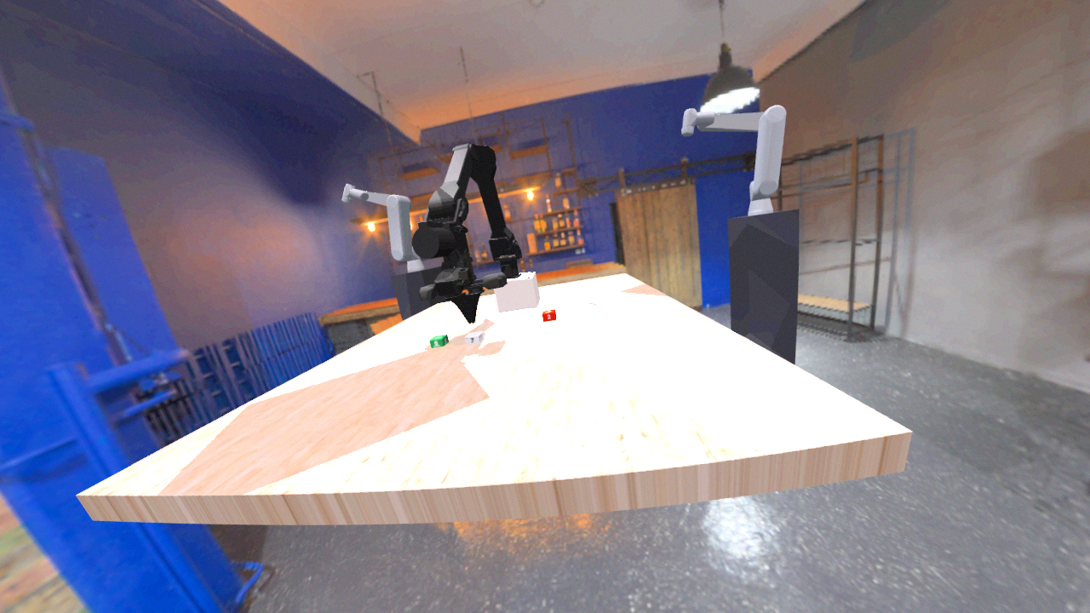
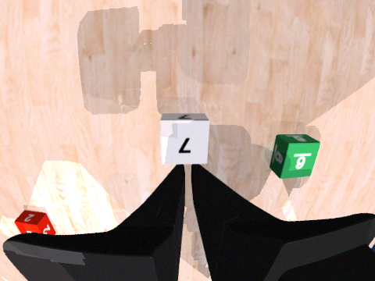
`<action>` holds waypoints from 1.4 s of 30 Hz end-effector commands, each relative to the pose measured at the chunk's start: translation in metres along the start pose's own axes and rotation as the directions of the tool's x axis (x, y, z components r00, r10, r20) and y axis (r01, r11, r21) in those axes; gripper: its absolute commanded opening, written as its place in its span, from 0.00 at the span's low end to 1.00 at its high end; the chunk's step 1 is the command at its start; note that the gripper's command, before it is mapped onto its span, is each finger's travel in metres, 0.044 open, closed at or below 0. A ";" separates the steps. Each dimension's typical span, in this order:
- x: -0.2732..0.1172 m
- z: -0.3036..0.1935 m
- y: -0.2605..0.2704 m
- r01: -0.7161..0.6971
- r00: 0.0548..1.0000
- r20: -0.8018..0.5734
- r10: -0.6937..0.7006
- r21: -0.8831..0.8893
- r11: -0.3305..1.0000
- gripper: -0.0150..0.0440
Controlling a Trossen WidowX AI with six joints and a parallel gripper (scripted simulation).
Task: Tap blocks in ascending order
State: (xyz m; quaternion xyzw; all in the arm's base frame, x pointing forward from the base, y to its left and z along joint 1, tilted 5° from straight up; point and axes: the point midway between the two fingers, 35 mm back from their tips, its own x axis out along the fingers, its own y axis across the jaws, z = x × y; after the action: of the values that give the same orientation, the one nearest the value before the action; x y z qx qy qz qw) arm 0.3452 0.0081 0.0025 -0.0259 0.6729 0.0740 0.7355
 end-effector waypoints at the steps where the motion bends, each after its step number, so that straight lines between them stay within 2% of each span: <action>1: 0.008 -0.002 0.000 0.002 1.000 -0.007 -0.002 0.004 1.000 0.29; 20: 0.029 -0.002 0.000 0.002 1.000 -0.007 -0.002 0.004 1.000 0.29; 24: 0.001 -0.002 0.000 0.002 1.000 -0.007 -0.002 0.003 1.000 0.29; 28: -0.001 -0.002 0.000 0.002 1.000 -0.007 -0.002 0.004 1.000 0.29; 32: -0.007 -0.002 0.022 0.004 1.000 -0.010 -0.004 -0.004 1.000 0.47; 42: -0.050 -0.038 0.164 0.008 1.000 -0.012 -0.008 -0.033 0.999 0.91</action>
State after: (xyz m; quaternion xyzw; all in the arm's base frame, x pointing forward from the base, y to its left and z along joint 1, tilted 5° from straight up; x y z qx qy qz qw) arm 0.3008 0.1304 0.0451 -0.0433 0.6764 0.0850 0.7303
